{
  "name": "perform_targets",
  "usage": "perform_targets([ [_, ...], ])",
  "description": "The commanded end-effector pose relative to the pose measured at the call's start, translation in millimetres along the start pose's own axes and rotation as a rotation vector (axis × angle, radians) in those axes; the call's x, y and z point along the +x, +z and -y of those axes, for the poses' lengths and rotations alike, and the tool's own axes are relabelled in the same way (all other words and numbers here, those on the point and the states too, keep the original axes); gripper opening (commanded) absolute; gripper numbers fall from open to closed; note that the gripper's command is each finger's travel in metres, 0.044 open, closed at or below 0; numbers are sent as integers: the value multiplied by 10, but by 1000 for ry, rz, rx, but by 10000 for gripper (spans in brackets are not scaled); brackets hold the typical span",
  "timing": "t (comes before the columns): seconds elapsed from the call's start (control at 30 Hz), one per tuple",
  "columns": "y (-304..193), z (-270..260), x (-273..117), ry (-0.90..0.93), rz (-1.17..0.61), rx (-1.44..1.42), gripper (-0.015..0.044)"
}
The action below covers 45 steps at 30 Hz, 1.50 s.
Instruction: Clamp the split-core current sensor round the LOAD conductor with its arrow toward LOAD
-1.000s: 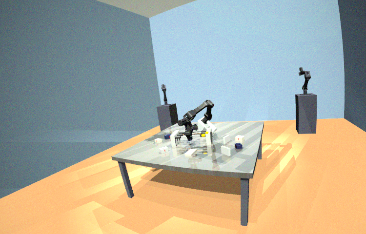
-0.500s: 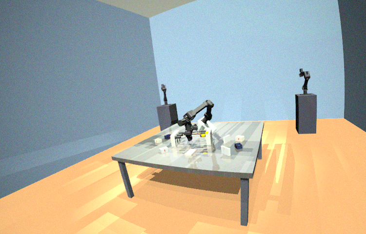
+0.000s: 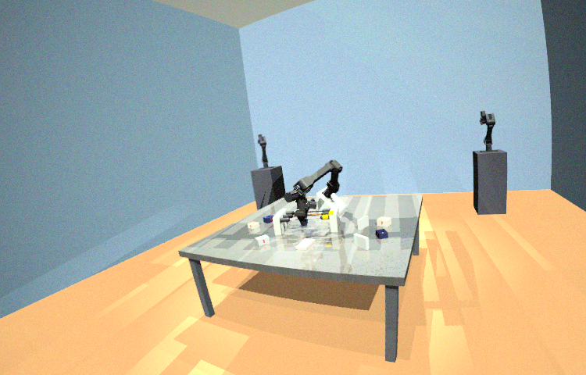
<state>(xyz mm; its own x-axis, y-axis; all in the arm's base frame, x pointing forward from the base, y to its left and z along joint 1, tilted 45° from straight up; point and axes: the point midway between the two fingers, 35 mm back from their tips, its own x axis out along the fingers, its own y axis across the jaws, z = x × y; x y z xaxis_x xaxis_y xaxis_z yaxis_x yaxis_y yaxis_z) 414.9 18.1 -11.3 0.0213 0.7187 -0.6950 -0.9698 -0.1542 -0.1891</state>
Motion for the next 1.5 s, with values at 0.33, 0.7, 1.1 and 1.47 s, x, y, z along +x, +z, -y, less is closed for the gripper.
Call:
perform_targets([
  [0.33,0,0,0,0,0,0,0],
  [0.7,0,0,0,0,0,0,0],
  [1.1,0,0,0,0,0,0,0],
  [1.47,0,0,0,0,0,0,0],
])
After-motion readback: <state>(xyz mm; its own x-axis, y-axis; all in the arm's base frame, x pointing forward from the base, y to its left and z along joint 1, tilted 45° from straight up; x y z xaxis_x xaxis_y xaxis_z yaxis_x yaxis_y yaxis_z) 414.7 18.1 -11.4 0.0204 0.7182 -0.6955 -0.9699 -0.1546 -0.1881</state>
